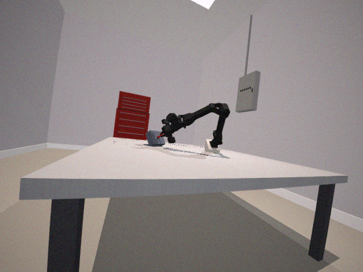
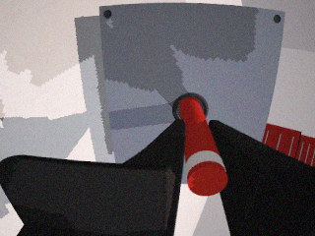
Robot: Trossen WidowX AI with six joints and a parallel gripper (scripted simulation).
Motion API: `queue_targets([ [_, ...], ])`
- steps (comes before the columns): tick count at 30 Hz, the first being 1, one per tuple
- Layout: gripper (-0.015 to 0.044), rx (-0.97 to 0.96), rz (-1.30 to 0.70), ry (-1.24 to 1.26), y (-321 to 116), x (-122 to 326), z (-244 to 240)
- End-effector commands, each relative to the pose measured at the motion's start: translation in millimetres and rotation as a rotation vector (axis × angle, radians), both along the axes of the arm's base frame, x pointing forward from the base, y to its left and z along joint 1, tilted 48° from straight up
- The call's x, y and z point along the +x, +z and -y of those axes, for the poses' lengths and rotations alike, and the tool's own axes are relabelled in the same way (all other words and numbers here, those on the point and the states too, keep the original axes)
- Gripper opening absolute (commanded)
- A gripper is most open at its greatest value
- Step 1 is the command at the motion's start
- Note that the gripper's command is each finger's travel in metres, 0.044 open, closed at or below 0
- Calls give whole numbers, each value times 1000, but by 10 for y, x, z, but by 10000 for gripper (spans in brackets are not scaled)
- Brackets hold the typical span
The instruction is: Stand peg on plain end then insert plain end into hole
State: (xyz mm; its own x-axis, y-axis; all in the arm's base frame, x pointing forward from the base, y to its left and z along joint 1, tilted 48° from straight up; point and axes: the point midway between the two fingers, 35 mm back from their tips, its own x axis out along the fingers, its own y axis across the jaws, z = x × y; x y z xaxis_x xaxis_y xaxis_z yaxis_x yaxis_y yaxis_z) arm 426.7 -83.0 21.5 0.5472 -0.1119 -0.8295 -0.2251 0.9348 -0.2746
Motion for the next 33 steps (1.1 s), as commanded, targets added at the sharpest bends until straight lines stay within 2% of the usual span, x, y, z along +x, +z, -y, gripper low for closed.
queue_targets([
  [1,0,-1,3,3,-22,24,4],
  [27,0,0,-1,0,-83,56,12],
  [33,157,0,-1,0,-83,56,12],
])
